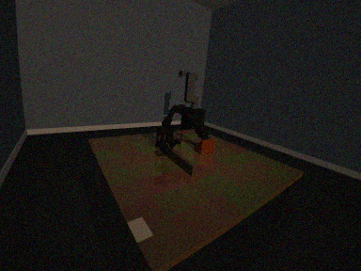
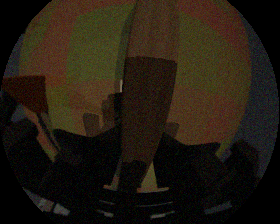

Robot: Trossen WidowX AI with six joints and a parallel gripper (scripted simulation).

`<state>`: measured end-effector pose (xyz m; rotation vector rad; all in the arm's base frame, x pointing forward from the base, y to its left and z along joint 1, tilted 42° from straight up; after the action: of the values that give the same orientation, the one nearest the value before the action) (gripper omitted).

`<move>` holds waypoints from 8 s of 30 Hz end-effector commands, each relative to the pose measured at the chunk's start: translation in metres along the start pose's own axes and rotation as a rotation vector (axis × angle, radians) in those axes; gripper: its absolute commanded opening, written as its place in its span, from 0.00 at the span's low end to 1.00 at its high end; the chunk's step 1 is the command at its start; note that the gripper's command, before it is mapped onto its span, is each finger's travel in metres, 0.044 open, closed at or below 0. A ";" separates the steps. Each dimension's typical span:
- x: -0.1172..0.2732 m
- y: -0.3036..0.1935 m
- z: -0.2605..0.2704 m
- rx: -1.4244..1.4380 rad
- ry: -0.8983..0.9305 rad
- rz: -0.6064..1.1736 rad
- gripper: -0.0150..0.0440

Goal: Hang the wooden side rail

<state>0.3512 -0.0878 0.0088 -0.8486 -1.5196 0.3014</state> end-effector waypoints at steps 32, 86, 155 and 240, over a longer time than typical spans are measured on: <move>0.000 -0.005 0.014 0.065 -0.001 0.005 0.25; 0.007 -0.004 0.009 0.065 -0.001 0.005 0.25; 0.018 -0.004 0.009 0.065 -0.001 0.005 0.25; 0.032 -0.004 0.009 0.065 -0.001 0.004 0.25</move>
<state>0.3396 -0.0718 0.0290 -0.8104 -1.4801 0.3569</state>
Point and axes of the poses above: the point midway between the two fingers, 35 mm back from their tips, its own x axis back along the fingers, its own z axis across the jaws, y = z × x, the point moved 1 cm from there along x, back along the fingers, and after that the axes turned 14 degrees about -x, right-handed, at the moved point
